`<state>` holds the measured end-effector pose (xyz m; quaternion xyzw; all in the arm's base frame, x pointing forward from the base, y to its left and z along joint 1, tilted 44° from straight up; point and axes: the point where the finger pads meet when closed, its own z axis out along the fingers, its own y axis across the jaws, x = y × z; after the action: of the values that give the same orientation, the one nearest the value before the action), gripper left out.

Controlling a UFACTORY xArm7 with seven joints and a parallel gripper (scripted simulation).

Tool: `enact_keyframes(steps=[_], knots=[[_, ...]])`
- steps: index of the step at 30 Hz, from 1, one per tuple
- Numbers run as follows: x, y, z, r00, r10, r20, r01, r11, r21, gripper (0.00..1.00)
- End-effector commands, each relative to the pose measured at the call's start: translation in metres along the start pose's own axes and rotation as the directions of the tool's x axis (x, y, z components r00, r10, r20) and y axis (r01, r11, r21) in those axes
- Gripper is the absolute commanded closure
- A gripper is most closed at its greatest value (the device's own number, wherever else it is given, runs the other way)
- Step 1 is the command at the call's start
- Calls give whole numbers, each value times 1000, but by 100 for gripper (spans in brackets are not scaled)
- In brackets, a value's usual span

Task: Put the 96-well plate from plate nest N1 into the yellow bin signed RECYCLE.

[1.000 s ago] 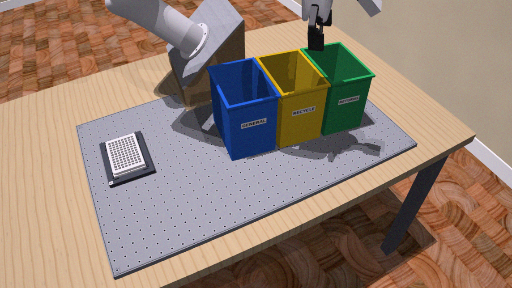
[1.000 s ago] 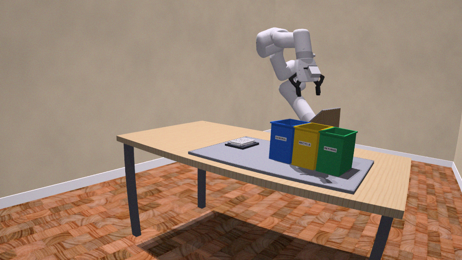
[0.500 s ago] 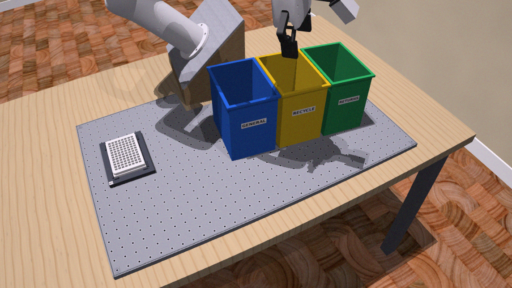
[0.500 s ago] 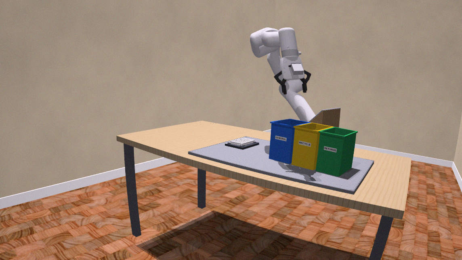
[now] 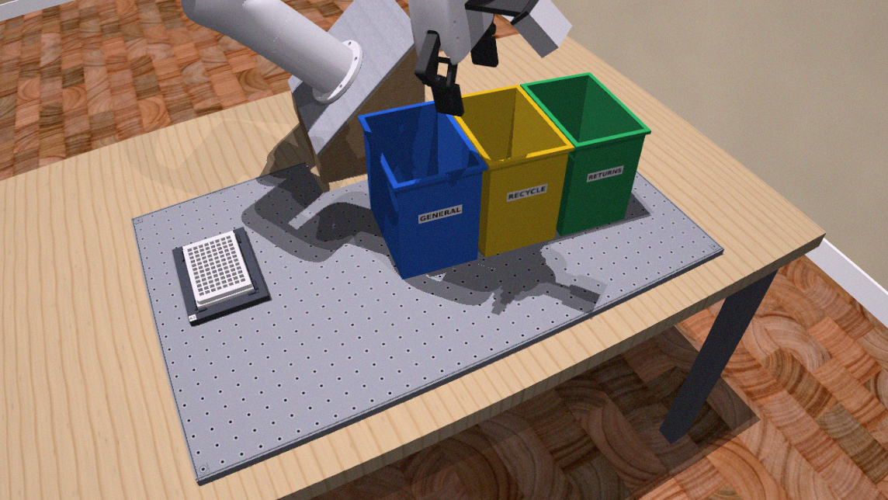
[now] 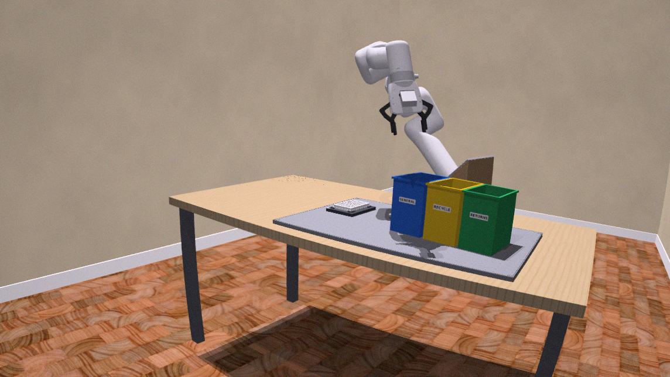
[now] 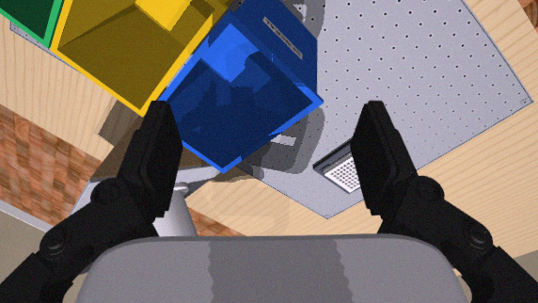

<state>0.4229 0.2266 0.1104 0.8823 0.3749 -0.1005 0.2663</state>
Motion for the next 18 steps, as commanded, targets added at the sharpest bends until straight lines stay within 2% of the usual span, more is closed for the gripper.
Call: enact_keyframes(steps=[1,7,9,18], knots=[[-9,11,-5,999,34,-12,-34,999,-1,0],[-29,33,-8,999,49,-14,-49,999,-2,0],[-29,33,-8,999,49,-14,-49,999,-2,0],[-57,60,-10,991,130,-24,-131,991,-10,0]])
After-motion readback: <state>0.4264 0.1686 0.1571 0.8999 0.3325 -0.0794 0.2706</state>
